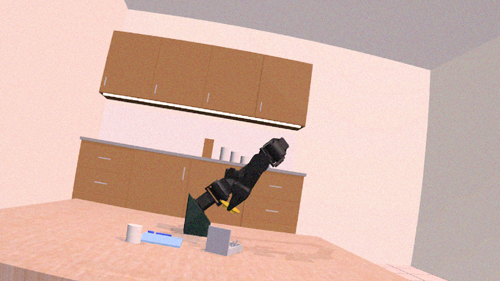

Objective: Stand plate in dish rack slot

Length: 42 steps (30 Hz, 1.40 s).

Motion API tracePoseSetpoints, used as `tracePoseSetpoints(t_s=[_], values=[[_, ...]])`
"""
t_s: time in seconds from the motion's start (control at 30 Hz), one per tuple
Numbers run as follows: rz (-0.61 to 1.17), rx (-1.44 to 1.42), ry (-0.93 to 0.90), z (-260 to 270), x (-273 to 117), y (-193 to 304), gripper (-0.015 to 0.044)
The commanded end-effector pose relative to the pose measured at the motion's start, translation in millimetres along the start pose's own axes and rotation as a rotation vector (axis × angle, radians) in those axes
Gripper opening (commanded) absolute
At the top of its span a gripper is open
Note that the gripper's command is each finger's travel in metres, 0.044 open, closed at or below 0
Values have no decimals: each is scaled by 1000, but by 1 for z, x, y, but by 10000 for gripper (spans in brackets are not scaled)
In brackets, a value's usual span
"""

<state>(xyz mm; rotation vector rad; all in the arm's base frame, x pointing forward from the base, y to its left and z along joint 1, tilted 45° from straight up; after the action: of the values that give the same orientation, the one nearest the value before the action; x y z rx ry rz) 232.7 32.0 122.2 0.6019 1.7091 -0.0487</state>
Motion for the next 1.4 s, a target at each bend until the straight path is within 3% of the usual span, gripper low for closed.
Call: tracePoseSetpoints(t_s=[0.0,0.7,1.37], values=[[-79,-52,-42,1,11,-2,0],[-439,-349,-353,11,50,1,0],[-641,-567,-749,11,62,21,0]])
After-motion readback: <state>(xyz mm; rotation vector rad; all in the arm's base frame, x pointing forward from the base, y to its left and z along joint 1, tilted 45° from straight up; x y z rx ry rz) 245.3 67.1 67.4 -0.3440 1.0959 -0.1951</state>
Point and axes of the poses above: the point midway between the two fingers, 35 mm back from their tips, its own x axis out along the fingers, its own z axis across the jaws, y = z × x, the point moved 1 cm from there along -x, back along the fingers, and after that the axes turned 15 degrees about x, right-handed, at the moved point
